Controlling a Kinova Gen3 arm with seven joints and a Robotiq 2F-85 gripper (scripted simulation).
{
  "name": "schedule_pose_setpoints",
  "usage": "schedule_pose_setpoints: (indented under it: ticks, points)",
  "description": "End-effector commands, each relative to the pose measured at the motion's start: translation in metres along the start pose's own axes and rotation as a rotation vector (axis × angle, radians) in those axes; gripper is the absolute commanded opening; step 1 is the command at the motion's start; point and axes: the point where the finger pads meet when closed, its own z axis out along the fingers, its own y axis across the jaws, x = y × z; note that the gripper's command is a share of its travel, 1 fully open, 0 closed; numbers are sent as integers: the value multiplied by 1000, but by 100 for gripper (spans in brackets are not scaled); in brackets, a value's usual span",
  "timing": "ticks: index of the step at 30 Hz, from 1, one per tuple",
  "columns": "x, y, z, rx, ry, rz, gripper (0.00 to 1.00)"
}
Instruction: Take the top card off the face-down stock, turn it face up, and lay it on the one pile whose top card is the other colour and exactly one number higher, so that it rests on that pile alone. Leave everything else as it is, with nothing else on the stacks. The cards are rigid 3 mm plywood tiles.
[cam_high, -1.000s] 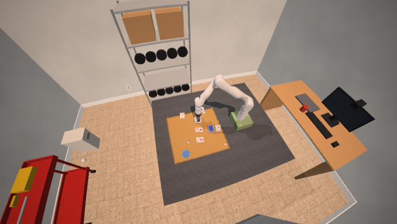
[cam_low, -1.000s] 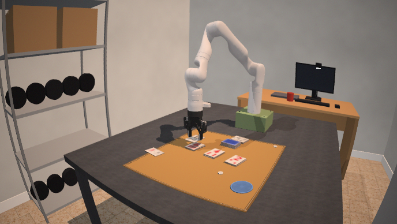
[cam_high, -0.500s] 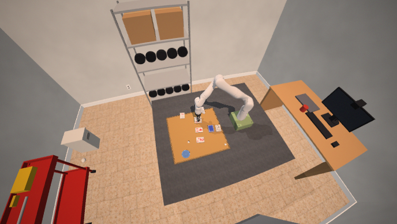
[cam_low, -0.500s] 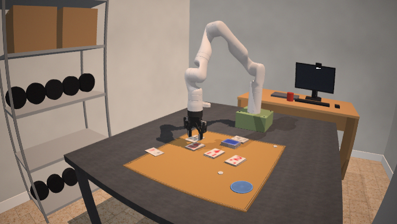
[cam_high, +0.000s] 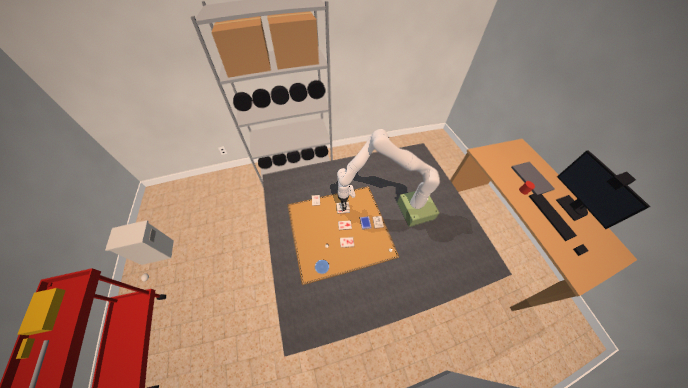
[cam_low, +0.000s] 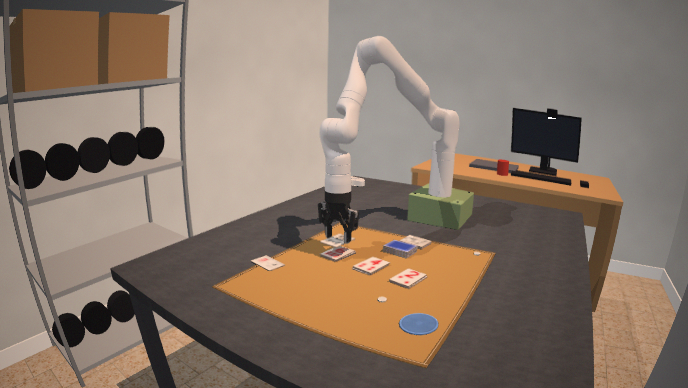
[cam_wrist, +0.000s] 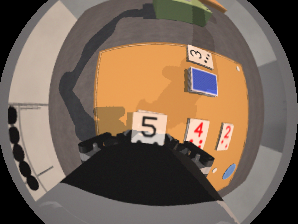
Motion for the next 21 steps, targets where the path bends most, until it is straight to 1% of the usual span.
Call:
schedule_pose_setpoints:
  ticks: [1,21]
  points:
    - [0,0,1,0,-1,0,72]
    - [-1,-1,28,0,-1,0,72]
